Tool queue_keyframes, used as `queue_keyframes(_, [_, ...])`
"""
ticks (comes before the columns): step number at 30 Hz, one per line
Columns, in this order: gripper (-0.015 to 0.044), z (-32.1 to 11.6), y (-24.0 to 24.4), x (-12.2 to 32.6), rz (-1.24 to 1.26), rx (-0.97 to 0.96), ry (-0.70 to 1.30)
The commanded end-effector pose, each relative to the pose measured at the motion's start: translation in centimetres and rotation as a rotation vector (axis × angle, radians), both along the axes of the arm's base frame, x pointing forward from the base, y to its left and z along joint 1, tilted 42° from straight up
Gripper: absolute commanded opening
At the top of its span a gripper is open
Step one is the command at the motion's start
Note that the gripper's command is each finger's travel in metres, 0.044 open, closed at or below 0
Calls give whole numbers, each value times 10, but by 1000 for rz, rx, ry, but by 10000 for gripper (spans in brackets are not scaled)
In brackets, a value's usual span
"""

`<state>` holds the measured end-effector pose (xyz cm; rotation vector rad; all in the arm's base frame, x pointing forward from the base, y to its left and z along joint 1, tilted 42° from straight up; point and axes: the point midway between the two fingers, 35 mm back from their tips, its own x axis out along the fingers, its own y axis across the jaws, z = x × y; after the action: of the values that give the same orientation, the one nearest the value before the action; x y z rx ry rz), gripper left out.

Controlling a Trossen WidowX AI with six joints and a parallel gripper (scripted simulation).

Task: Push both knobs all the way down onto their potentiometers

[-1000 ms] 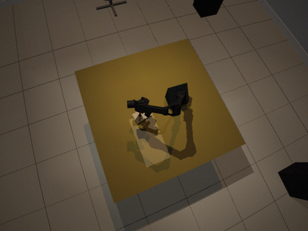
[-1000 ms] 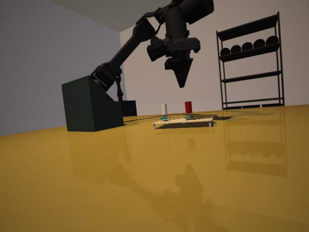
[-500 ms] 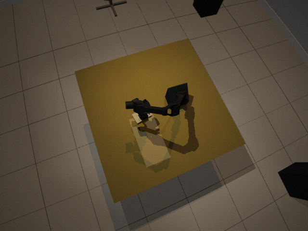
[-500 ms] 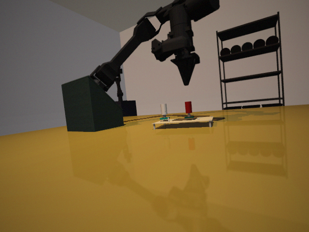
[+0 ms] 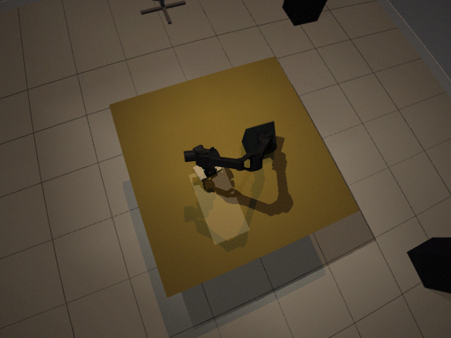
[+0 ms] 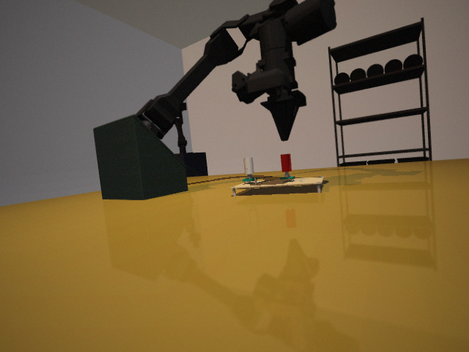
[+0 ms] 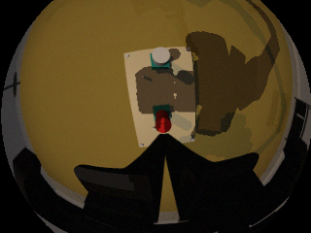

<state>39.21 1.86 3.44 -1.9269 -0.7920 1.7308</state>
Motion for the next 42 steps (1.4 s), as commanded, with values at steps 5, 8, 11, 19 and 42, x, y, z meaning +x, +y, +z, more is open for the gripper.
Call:
queue_keyframes(5, [0, -9, 9, 0, 1, 3, 4])
queue_keyframes(8, [0, -13, 13, 0, 1, 4, 4])
queue_keyframes(11, [0, -15, 14, 0, 1, 4, 4])
queue_keyframes(19, [0, -14, 14, 0, 1, 4, 4])
queue_keyframes(42, [0, -18, 18, 0, 1, 4, 4])
